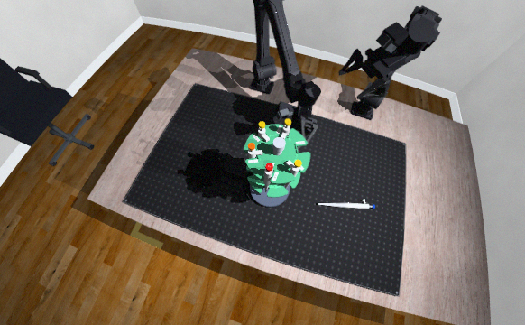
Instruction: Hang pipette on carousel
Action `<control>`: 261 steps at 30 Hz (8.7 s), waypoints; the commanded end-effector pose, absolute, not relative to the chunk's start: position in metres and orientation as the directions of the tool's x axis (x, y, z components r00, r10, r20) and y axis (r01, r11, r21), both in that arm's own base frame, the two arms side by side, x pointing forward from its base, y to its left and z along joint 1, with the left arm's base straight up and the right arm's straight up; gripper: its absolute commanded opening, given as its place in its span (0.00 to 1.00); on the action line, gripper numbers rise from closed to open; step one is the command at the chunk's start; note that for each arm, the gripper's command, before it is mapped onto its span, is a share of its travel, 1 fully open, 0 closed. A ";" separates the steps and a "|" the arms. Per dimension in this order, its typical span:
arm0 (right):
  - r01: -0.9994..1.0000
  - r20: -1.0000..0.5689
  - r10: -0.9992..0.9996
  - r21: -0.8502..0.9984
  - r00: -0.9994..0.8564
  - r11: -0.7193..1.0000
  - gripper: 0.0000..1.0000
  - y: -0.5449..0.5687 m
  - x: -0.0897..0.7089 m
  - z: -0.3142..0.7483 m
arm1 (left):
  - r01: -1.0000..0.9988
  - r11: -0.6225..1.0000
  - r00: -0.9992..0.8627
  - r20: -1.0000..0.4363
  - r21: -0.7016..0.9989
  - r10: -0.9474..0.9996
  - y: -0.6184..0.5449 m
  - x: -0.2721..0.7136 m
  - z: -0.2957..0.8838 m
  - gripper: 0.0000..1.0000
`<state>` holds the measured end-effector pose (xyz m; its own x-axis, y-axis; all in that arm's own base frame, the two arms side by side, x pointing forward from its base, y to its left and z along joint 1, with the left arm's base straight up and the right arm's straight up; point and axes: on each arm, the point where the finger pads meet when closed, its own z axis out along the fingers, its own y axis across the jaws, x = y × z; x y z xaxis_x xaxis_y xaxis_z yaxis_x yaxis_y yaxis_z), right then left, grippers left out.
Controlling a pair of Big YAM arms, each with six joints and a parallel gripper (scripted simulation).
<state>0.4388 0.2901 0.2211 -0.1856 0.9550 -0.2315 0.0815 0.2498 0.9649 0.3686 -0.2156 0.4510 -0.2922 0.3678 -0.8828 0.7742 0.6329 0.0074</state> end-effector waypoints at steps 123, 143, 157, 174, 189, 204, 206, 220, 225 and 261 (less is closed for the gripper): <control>-0.042 -0.036 0.765 0.999 -0.642 0.012 0.00 0.145 0.514 0.239 | 0.819 0.573 -0.130 -0.964 0.029 0.234 -0.218 0.389 0.494 1.00; -0.052 -0.042 0.761 0.999 -0.647 0.011 1.00 0.150 0.499 0.244 | 0.818 0.575 -0.126 -0.966 0.028 0.227 -0.218 0.390 0.496 1.00; -0.002 -0.026 0.770 0.999 -0.638 0.032 1.00 0.126 0.465 0.221 | 0.821 0.571 -0.170 -0.951 0.008 0.257 -0.212 0.405 0.449 1.00; -0.249 -0.385 0.664 0.923 -0.641 0.294 1.00 0.152 0.402 0.243 | 0.575 0.744 -0.592 -0.801 -0.340 0.091 -0.185 0.451 0.410 0.32; -0.502 -0.705 0.484 0.709 -0.518 0.496 1.00 0.205 0.378 0.288 | 0.019 0.849 -0.839 -0.470 -0.528 -0.274 -0.141 0.511 0.341 0.32; -0.654 -0.898 0.259 0.437 -0.356 0.617 1.00 0.254 0.345 0.311 | -0.521 0.724 -0.727 -0.210 -0.452 -0.654 -0.087 0.557 0.271 0.32; -0.672 -0.919 0.222 0.391 -0.327 0.629 1.00 0.263 0.339 0.315 | -0.594 0.687 -0.685 -0.184 -0.419 -0.705 -0.077 0.562 0.258 0.32; -0.742 -0.987 -0.010 0.112 -0.159 0.661 1.00 0.308 0.312 0.328 | -0.907 0.367 -0.351 -0.110 -0.205 -0.930 -0.022 0.576 0.194 0.32; -0.749 -0.989 -0.082 0.036 -0.120 0.661 1.00 0.325 0.304 0.329 | -0.976 0.192 -0.180 -0.118 -0.101 -0.977 0.001 0.578 0.163 0.32; -0.749 -0.992 -0.097 0.000 -0.086 0.663 1.00 0.337 0.298 0.343 | -0.948 -0.257 0.263 0.004 0.189 -0.965 -0.001 0.569 0.040 0.32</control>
